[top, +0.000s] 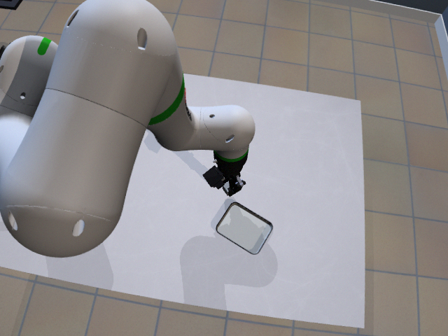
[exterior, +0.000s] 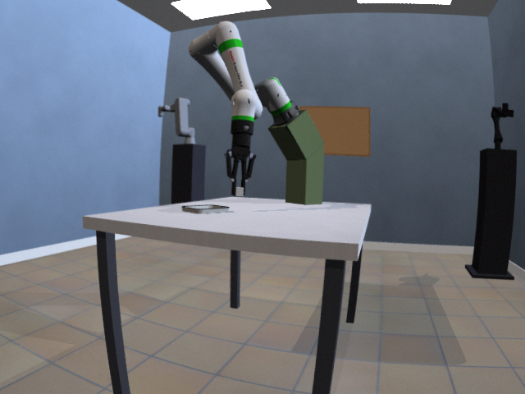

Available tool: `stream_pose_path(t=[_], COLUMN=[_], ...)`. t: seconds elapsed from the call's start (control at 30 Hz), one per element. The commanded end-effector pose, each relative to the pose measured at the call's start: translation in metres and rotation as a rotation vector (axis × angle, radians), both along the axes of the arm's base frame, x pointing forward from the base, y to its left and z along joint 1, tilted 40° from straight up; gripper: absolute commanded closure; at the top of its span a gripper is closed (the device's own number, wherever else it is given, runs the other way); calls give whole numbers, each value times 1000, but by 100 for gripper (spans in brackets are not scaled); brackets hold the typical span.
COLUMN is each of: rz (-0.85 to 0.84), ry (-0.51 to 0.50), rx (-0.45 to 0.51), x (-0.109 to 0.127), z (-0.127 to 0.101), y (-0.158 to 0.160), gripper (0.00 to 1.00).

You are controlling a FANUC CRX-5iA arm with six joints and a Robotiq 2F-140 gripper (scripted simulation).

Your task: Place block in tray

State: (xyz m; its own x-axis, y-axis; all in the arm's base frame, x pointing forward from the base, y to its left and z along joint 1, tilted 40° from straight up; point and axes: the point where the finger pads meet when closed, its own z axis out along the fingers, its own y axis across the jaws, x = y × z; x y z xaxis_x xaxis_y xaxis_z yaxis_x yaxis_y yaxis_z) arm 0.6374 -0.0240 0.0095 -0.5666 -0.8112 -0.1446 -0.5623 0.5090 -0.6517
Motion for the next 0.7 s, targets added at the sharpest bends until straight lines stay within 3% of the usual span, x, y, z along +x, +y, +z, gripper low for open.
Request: stream_pose_path(t=[0.0, 0.13, 0.67], rz=[-7, -5, -5], ry=[41, 42, 42], rx=[5, 7, 7], x=[36, 65, 66], z=[40, 74, 75], y=[-45, -84, -85], gripper=[90, 90, 90])
